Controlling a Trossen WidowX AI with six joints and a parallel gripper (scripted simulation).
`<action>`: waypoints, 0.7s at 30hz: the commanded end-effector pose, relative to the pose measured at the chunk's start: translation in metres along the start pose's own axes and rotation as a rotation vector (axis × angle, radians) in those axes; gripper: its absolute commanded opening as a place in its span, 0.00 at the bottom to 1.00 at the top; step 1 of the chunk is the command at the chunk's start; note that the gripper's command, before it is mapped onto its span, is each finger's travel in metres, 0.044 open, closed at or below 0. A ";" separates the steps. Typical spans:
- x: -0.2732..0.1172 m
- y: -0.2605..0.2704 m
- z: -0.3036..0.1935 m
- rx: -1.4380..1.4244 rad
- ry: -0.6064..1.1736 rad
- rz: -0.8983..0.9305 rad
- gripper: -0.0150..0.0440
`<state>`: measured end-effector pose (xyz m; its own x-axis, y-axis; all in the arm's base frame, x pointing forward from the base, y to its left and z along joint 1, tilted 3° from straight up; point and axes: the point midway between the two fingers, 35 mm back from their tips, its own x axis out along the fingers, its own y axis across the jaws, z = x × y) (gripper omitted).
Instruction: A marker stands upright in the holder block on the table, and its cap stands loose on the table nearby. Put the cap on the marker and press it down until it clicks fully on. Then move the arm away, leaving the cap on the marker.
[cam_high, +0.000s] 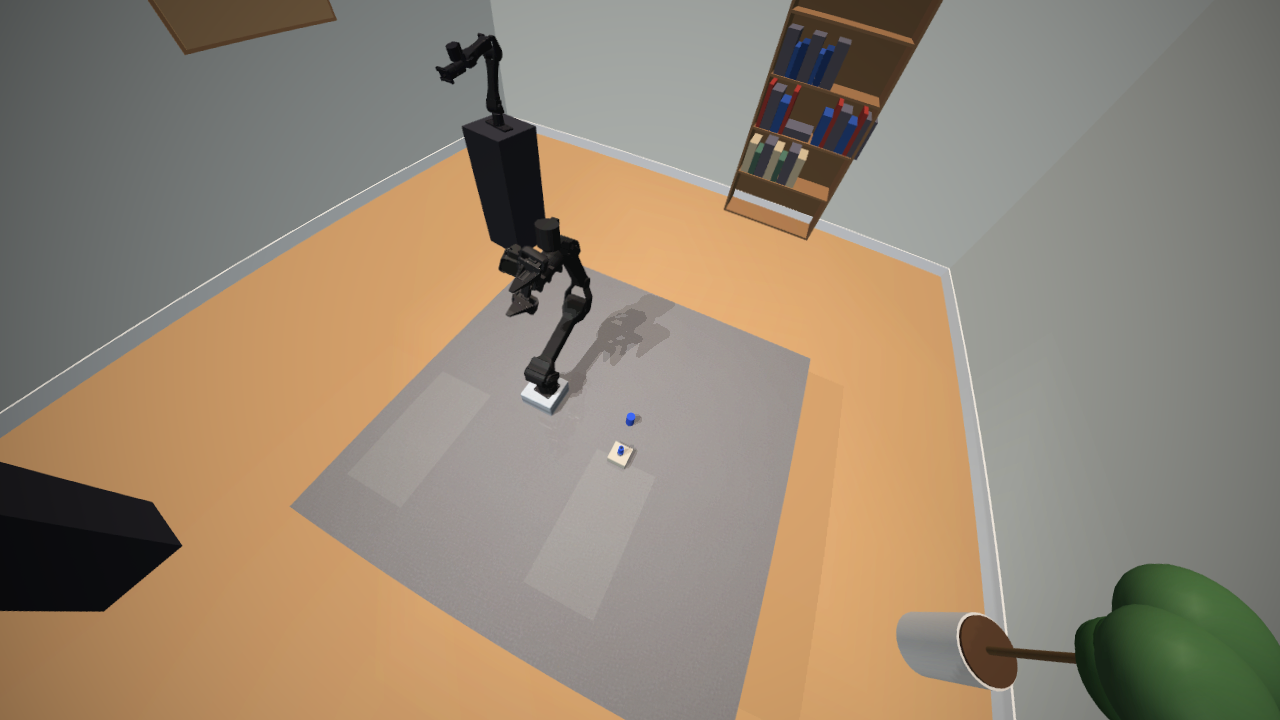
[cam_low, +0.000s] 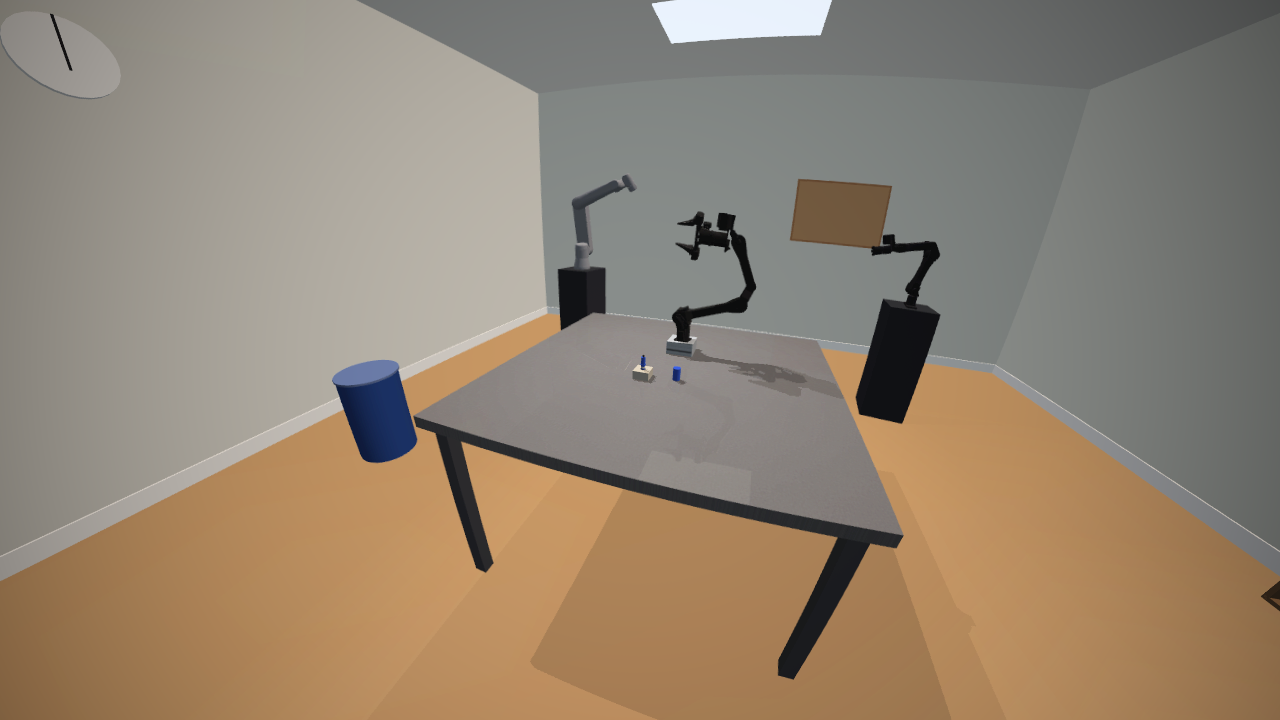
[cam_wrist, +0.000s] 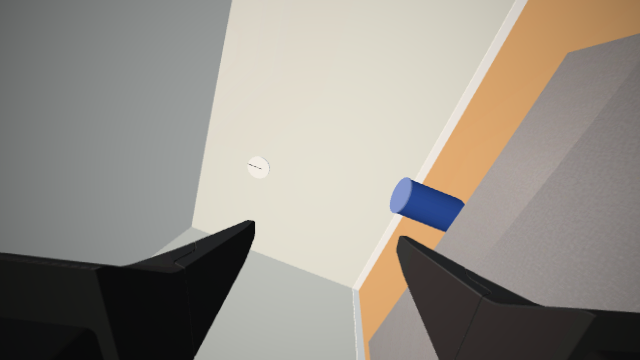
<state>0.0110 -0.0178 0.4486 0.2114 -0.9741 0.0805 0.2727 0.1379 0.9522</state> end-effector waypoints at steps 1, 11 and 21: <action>0.002 0.000 0.000 -0.007 0.008 -0.005 0.89; 0.114 -0.033 -0.062 -0.465 0.541 -0.159 0.67; 0.144 -0.079 -0.207 -1.039 1.157 -0.033 0.67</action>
<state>0.1782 -0.1405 0.3531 0.6510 -0.4988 -0.5722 0.7539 0.5127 0.4108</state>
